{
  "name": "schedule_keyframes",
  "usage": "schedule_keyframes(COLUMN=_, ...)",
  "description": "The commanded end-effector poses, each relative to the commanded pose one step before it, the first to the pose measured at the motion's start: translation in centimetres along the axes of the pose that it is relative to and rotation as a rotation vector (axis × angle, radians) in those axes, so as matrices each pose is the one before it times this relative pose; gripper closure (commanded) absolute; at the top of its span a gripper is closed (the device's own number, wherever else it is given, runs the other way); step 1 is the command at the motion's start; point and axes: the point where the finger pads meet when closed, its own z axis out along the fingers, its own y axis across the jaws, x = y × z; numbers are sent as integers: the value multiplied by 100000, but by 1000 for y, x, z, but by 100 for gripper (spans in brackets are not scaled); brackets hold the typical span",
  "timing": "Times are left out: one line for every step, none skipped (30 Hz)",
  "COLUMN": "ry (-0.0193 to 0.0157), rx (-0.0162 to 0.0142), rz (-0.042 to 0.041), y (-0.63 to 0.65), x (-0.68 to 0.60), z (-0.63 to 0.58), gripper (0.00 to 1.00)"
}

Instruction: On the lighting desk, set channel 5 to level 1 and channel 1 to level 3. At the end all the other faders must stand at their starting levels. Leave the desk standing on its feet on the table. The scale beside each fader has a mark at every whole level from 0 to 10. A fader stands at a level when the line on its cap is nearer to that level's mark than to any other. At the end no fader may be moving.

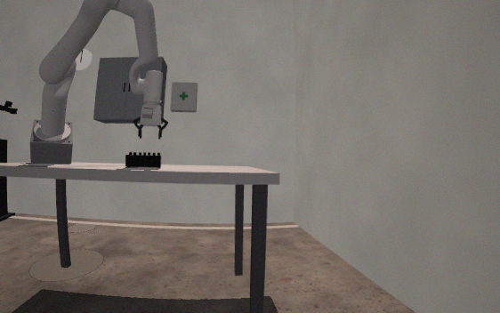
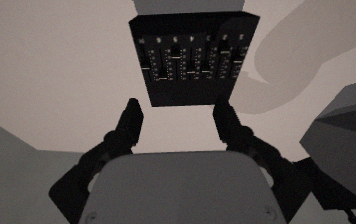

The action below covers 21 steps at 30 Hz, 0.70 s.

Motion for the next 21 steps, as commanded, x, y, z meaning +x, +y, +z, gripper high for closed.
schedule_keyframes(ry=7, rx=20, rz=31, y=-53, x=25, z=-2429, gripper=0)
schedule_keyframes(ry=0, rx=0, rz=0, y=0, x=0, z=0, gripper=0)
schedule_keyframes(ry=0, rx=0, rz=0, y=0, x=0, z=0, gripper=0)
schedule_keyframes(ry=0, rx=0, rz=0, y=0, x=0, z=-475, gripper=0)
schedule_keyframes(ry=0, rx=0, rz=0, y=0, x=0, z=-453, gripper=0)
schedule_keyframes(ry=0, rx=0, rz=0, y=0, x=0, z=-423, gripper=0)
schedule_keyframes(ry=-1, rx=0, rz=0, y=0, x=0, z=-386, gripper=0)
schedule_keyframes(ry=-1, rx=0, rz=0, y=0, x=0, z=-343, gripper=0)
schedule_keyframes(ry=2, rx=1, rz=0, y=-1, x=0, z=-295, gripper=0)
schedule_keyframes(ry=-2, rx=-1, rz=-1, y=1, x=0, z=-242, gripper=0)
schedule_keyframes(ry=2, rx=1, rz=1, y=-1, x=0, z=-191, gripper=0)
schedule_keyframes(ry=0, rx=0, rz=0, y=0, x=0, z=-139, gripper=0)
schedule_keyframes(ry=-1, rx=0, rz=0, y=0, x=0, z=-91, gripper=0)
schedule_keyframes(ry=-1, rx=0, rz=0, y=0, x=0, z=-50, gripper=0)
schedule_keyframes(ry=0, rx=0, rz=0, y=0, x=0, z=-20, gripper=0)
schedule_keyframes(ry=0, rx=0, rz=0, y=0, x=0, z=-3, gripper=0)
schedule_keyframes(ry=0, rx=0, rz=0, y=0, x=0, z=0, gripper=0)
schedule_keyframes(ry=0, rx=0, rz=0, y=0, x=0, z=0, gripper=0)
schedule_keyframes(ry=0, rx=0, rz=0, y=0, x=0, z=0, gripper=0)
schedule_keyframes(ry=0, rx=0, rz=0, y=0, x=0, z=0, gripper=0)
schedule_keyframes(ry=0, rx=0, rz=0, y=0, x=0, z=0, gripper=0)
